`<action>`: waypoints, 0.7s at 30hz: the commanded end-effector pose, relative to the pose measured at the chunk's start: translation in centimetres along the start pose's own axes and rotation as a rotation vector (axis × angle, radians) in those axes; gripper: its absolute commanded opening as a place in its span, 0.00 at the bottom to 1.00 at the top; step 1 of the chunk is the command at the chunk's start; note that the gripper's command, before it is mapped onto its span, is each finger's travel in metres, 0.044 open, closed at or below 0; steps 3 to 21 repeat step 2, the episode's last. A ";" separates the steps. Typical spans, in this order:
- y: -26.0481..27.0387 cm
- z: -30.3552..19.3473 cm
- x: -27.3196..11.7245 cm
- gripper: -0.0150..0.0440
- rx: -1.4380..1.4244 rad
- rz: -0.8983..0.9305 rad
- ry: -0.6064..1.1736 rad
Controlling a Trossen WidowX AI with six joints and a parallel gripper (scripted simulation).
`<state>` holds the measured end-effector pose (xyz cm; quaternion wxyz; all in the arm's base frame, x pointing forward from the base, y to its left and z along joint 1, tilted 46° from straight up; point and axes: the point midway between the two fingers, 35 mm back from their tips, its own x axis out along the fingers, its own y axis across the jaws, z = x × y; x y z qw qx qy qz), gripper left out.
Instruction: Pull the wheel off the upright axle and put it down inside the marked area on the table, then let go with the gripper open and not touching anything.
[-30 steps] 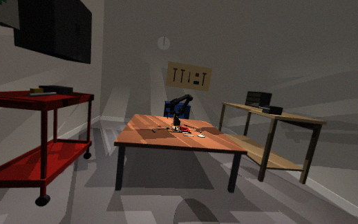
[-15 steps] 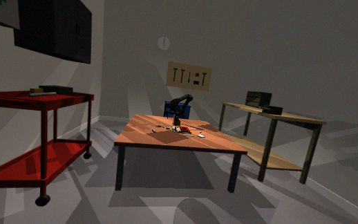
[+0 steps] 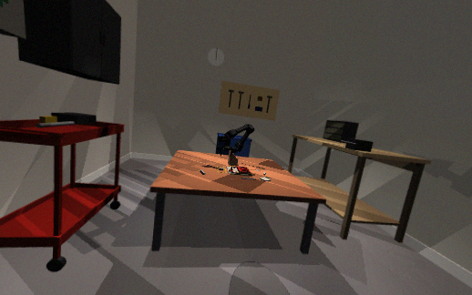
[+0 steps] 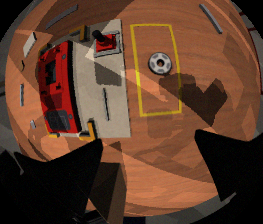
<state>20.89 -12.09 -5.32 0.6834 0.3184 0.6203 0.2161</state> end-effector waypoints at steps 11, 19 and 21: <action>0.0 -0.1 0.0 1.00 -0.003 -0.001 0.004; 0.0 -0.1 0.0 1.00 -0.003 -0.001 0.004; 0.0 -0.1 0.0 1.00 -0.003 -0.001 0.004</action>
